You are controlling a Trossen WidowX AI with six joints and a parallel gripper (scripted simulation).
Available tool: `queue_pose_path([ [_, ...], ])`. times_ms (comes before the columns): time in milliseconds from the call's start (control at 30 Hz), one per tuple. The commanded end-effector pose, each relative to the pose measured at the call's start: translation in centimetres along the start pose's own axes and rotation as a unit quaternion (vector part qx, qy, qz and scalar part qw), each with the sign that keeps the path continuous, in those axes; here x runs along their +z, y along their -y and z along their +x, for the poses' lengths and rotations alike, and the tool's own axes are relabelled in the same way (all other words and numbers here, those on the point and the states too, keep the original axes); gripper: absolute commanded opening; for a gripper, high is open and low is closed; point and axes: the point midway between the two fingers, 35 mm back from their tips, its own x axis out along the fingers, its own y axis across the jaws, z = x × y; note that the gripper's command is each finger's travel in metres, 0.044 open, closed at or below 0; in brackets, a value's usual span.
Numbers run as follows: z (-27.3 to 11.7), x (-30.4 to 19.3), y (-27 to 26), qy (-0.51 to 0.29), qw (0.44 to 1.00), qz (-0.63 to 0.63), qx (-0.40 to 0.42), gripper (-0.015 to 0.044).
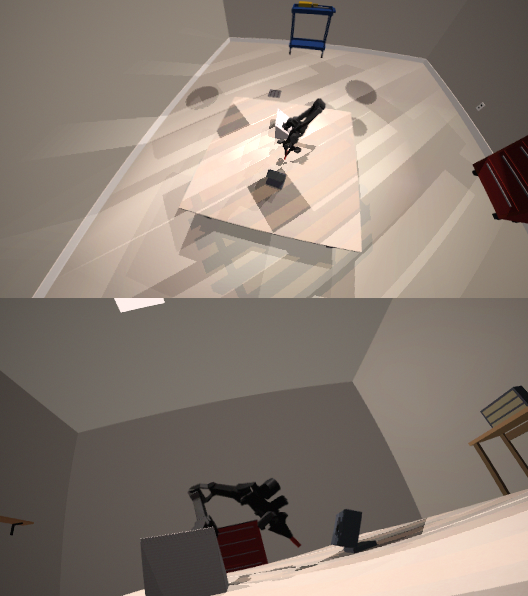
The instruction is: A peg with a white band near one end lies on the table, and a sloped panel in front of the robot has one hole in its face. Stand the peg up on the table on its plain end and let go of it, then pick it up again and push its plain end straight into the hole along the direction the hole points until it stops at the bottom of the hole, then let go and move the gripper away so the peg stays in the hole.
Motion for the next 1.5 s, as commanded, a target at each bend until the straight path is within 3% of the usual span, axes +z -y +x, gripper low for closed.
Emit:
queue_pose_path([
  [0, 0.2, 0.1, 0.3, 0.011, 1.000, 0.010, 0.001, 0.0000],
  [1467, 0.4, 2.9, 0.9, 0.135, 0.987, 0.073, 0.055, 0.0000],
])
